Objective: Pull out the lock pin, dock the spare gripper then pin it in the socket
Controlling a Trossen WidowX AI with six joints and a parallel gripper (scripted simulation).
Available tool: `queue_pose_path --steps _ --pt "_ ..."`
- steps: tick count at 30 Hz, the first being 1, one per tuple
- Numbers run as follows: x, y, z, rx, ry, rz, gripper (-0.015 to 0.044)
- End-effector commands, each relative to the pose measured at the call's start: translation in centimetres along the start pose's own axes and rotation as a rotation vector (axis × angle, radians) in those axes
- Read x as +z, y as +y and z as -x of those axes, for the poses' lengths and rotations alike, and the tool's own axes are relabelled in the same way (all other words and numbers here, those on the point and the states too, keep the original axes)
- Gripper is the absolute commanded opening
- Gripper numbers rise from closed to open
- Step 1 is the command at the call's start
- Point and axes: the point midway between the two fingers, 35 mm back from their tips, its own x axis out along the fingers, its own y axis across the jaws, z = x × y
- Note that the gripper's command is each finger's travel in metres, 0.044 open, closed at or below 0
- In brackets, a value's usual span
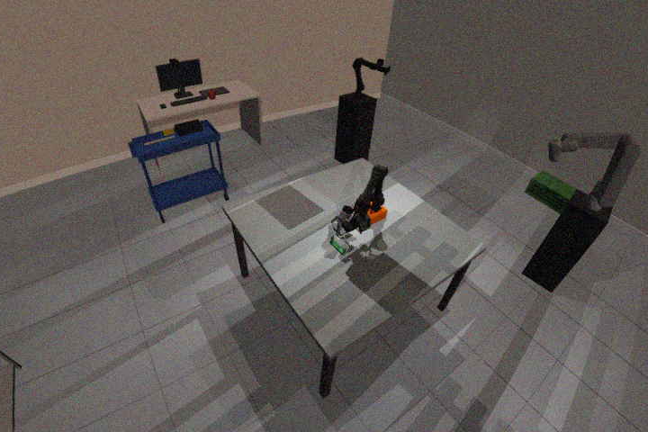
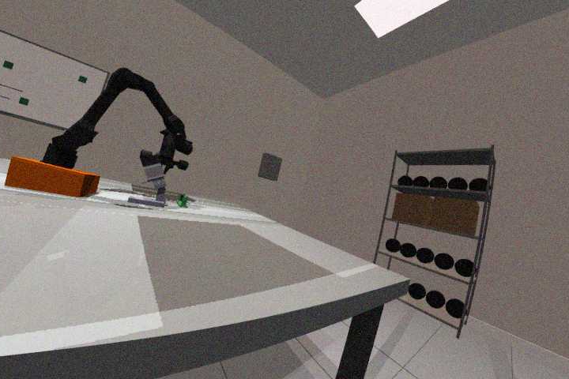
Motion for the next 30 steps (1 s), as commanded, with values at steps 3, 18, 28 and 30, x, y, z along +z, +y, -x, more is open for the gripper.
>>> queue_pose_path --steps 3,18,28,30 --pt "0.8 0.2 -2.7 0.012 -0.003 -0.003 0.0" --pt "0.5 0.2 -4.2 0.016 -0.005 -0.003 0.0" --pt "-0.2 0.3 -4.5 0.015 -0.005 -0.004 0.0" --pt "-0.4 0.2 -4.5 0.015 -0.005 -0.004 0.0"
